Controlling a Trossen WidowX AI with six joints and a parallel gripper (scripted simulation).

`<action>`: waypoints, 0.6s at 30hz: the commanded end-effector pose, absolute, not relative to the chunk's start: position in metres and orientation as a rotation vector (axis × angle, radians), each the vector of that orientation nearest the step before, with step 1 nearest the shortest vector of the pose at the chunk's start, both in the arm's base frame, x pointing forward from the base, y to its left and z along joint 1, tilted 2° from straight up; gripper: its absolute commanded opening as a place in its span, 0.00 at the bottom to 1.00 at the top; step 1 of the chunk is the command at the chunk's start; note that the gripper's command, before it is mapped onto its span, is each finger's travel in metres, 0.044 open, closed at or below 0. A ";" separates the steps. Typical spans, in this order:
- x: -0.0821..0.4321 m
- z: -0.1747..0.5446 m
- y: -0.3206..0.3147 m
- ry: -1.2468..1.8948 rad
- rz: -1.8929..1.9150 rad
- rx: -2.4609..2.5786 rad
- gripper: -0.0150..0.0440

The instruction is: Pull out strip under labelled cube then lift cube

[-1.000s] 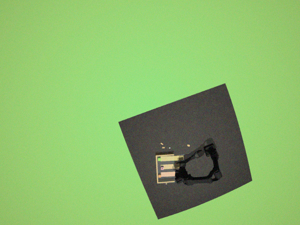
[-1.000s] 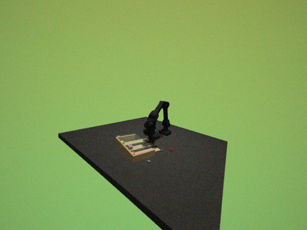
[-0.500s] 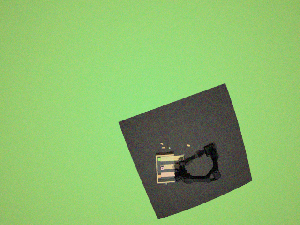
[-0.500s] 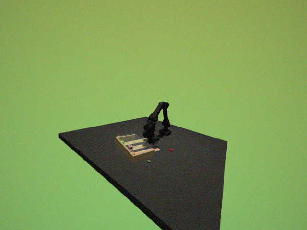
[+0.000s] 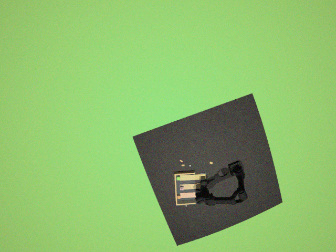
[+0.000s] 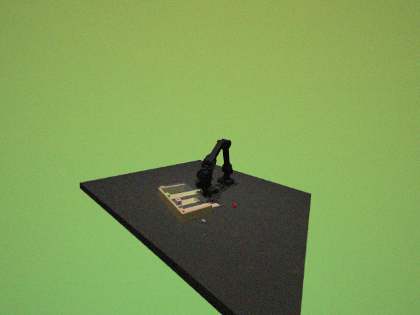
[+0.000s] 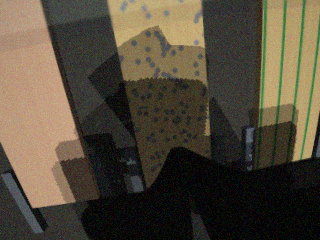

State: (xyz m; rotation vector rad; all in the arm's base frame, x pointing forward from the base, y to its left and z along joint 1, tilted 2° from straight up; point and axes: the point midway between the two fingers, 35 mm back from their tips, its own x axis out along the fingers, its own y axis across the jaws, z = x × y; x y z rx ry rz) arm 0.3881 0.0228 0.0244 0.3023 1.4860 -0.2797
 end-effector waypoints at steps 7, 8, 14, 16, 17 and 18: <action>0.389 0.023 0.023 1.485 -0.274 0.301 0.25; 0.389 0.023 0.023 1.485 -0.274 0.301 0.25; 0.389 0.023 0.023 1.485 -0.274 0.301 0.25; 0.389 0.023 0.023 1.485 -0.274 0.301 0.25; 0.389 0.022 0.023 1.485 -0.274 0.301 0.25; 0.389 0.022 0.023 1.485 -0.274 0.301 0.25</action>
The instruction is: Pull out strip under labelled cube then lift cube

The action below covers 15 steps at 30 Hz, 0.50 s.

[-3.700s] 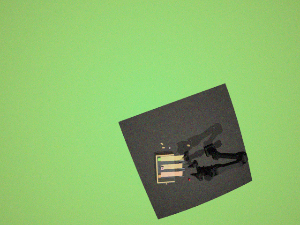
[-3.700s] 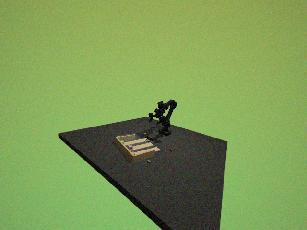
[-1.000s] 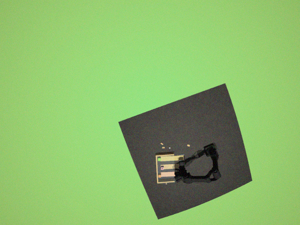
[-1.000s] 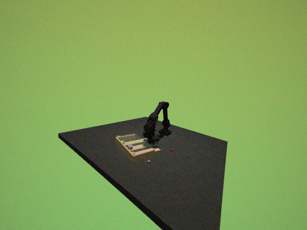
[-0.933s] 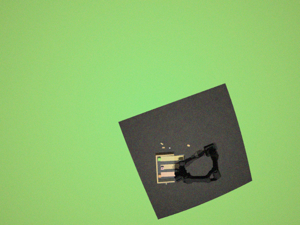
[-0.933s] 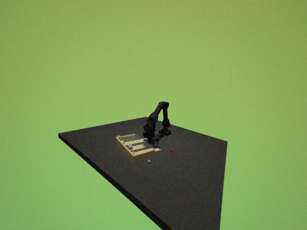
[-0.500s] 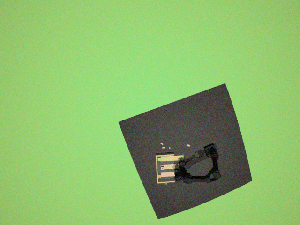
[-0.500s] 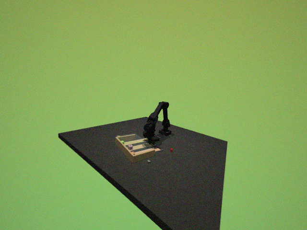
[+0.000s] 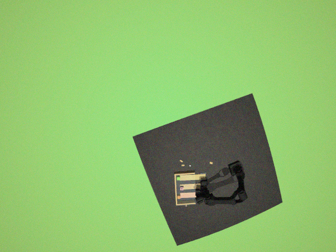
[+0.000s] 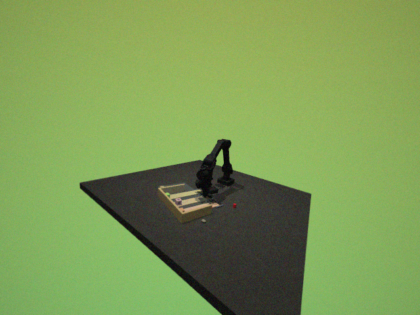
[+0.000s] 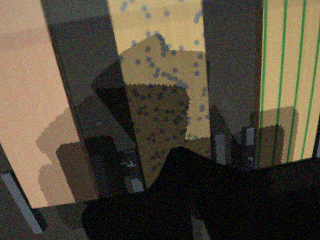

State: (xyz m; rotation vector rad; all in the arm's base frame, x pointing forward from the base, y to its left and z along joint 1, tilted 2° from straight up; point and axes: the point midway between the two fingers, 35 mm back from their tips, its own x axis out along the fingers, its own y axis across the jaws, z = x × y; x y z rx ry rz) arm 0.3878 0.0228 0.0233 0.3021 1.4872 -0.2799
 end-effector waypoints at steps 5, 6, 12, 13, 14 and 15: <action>0.389 0.022 0.023 1.485 -0.274 0.301 0.25; 0.389 0.022 0.023 1.485 -0.274 0.301 0.25; 0.389 0.021 0.023 1.485 -0.274 0.301 0.25; 0.389 0.021 0.023 1.485 -0.274 0.301 0.25; 0.389 0.021 0.023 1.485 -0.274 0.301 0.25; 0.389 0.021 0.023 1.485 -0.274 0.301 0.25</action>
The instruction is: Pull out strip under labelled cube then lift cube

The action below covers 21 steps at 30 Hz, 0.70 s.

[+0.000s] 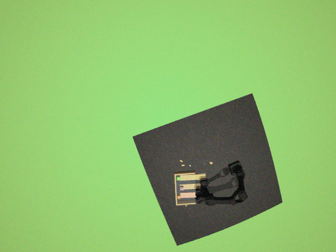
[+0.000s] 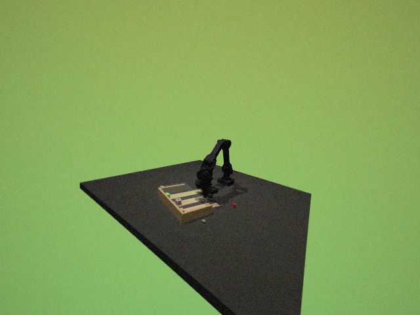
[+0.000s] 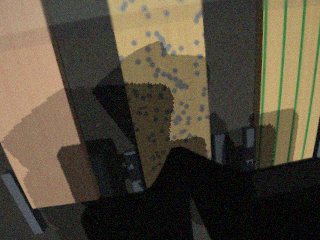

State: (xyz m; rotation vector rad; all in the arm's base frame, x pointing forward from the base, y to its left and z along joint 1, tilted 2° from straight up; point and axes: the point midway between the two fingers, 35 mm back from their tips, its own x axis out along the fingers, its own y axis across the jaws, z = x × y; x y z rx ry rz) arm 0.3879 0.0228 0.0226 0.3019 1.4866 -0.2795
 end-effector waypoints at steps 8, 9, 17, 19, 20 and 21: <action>0.388 0.020 0.024 1.485 -0.274 0.301 0.25; 0.387 0.020 0.024 1.485 -0.274 0.301 0.25; 0.375 0.019 0.028 1.487 -0.274 0.301 0.25; 0.372 0.019 0.029 1.487 -0.274 0.302 0.25; 0.371 0.018 0.030 1.487 -0.274 0.302 0.25; 0.369 0.018 0.030 1.487 -0.274 0.302 0.25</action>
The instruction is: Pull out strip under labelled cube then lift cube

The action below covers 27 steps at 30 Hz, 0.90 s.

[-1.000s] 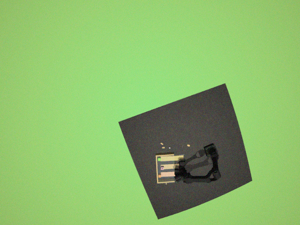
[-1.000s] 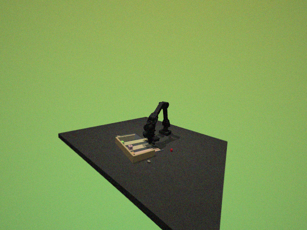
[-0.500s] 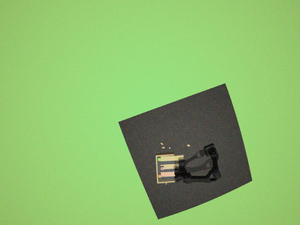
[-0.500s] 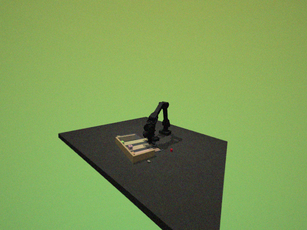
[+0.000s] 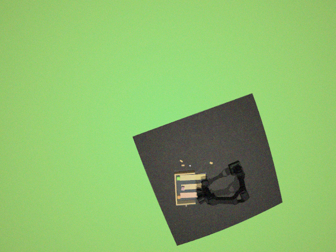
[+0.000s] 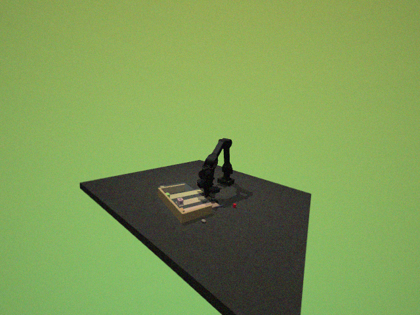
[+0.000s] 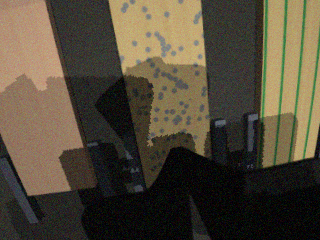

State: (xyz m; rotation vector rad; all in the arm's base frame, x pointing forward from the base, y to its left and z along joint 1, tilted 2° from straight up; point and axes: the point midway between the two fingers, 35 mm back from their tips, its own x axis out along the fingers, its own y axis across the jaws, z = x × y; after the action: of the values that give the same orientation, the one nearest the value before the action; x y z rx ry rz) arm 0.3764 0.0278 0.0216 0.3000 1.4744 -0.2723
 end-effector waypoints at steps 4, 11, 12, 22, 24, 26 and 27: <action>0.363 0.018 0.032 1.488 -0.274 0.302 0.25; 0.353 0.016 0.036 1.489 -0.274 0.302 0.25; 0.351 0.016 0.037 1.489 -0.274 0.302 0.25; 0.337 0.015 0.042 1.491 -0.274 0.302 0.25; 0.334 0.014 0.043 1.491 -0.274 0.302 0.25; 0.332 0.014 0.044 1.491 -0.274 0.302 0.25; 0.330 0.014 0.045 1.491 -0.274 0.302 0.25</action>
State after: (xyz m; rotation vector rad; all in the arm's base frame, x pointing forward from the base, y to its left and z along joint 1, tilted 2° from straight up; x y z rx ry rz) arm 0.3386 0.0429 0.0181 0.3039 1.4740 -0.2692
